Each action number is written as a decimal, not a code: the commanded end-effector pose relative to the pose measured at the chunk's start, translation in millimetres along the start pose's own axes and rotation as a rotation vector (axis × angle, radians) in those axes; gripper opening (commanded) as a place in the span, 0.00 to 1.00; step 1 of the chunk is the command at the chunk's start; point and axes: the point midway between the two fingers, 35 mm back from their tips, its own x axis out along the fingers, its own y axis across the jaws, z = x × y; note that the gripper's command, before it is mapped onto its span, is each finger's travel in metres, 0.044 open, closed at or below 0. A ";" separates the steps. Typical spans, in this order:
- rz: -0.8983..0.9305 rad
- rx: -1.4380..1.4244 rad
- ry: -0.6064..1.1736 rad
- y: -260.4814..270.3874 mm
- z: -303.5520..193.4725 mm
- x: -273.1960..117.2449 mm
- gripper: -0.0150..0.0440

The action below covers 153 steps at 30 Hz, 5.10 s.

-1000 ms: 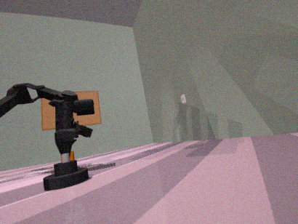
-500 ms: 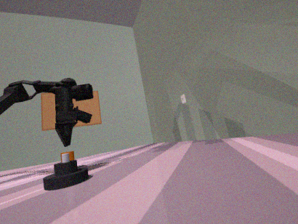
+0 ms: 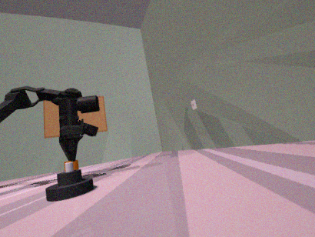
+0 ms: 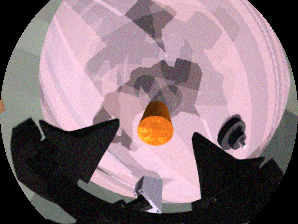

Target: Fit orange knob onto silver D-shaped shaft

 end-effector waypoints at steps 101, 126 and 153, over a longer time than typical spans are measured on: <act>0.004 0.007 0.002 -14.2 7.1 -89.6 0.25; -0.003 0.007 0.002 -93.4 6.3 -72.1 0.25; -0.004 0.004 0.001 -175.6 -14.2 -45.3 0.25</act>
